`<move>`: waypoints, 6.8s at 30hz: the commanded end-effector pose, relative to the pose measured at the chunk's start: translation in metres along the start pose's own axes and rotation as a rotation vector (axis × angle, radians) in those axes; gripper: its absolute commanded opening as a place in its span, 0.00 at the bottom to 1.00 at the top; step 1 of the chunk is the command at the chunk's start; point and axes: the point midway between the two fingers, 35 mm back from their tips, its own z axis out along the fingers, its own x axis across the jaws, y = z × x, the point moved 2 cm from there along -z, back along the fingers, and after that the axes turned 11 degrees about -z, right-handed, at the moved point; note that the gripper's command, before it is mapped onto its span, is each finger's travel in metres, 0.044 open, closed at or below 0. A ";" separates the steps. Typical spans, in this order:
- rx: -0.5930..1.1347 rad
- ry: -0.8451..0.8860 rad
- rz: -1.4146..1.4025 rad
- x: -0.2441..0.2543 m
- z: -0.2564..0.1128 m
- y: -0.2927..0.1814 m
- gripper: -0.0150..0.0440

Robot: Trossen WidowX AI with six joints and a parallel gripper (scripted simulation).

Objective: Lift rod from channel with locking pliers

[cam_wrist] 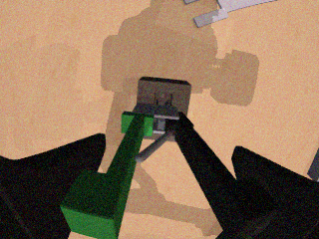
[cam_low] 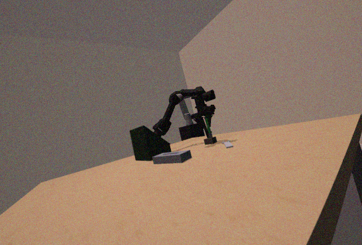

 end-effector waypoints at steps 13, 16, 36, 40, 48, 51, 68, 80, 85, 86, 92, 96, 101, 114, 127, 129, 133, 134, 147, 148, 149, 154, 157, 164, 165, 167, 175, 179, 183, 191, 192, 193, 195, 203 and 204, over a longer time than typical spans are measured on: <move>0.000 -0.006 0.002 -0.001 0.000 0.000 0.91; 0.000 -0.006 0.002 -0.001 0.000 0.000 0.90; 0.000 -0.006 0.002 -0.001 0.000 0.000 0.86; 0.000 -0.006 0.002 -0.001 0.000 0.000 0.85; 0.000 -0.006 0.002 -0.001 0.000 0.000 0.83; 0.000 -0.006 0.002 -0.001 0.000 0.000 0.80; 0.001 -0.010 0.002 0.000 -0.014 0.001 0.80; 0.003 -0.014 0.002 0.001 -0.031 0.001 0.80; 0.004 -0.016 0.002 0.002 -0.038 0.000 0.80; 0.004 -0.016 0.002 0.001 -0.038 0.001 0.80; 0.004 -0.024 0.001 -0.009 -0.038 0.004 0.80; 0.004 -0.029 0.001 -0.017 -0.038 0.006 0.80; 0.004 -0.036 0.001 -0.027 -0.038 0.009 0.80; 0.006 -0.051 0.000 -0.053 -0.039 0.015 0.80; 0.008 -0.063 0.000 -0.081 -0.040 0.018 0.80; 0.009 -0.065 0.000 -0.085 -0.041 0.018 0.80; 0.010 -0.068 -0.001 -0.093 -0.041 0.018 0.80; 0.010 -0.069 -0.001 -0.095 -0.041 0.018 0.80; 0.013 -0.076 -0.001 -0.123 -0.043 0.018 0.80; 0.013 -0.077 -0.001 -0.125 -0.043 0.017 0.80; 0.014 -0.077 -0.001 -0.127 -0.043 0.017 0.80; 0.015 -0.079 -0.002 -0.138 -0.044 0.016 0.80; 0.015 -0.080 -0.002 -0.144 -0.044 0.015 0.80; 0.017 -0.082 -0.003 -0.159 -0.045 0.013 0.80; 0.017 -0.082 -0.003 -0.161 -0.045 0.013 0.80; 0.018 -0.083 -0.003 -0.165 -0.046 0.012 0.80; 0.020 -0.083 -0.004 -0.182 -0.047 0.008 0.80; 0.020 -0.083 -0.005 -0.190 -0.047 0.006 0.80; 0.021 -0.083 -0.005 -0.199 -0.048 0.003 0.80; 0.022 -0.081 -0.007 -0.215 -0.048 -0.003 0.80; 0.022 -0.081 -0.007 -0.217 -0.049 -0.004 0.80; 0.022 -0.080 -0.007 -0.219 -0.049 -0.004 0.80; 0.022 -0.080 -0.007 -0.223 -0.049 -0.006 0.80; 0.023 -0.077 -0.009 -0.239 -0.049 -0.013 0.80; 0.023 -0.076 -0.009 -0.241 -0.049 -0.014 0.80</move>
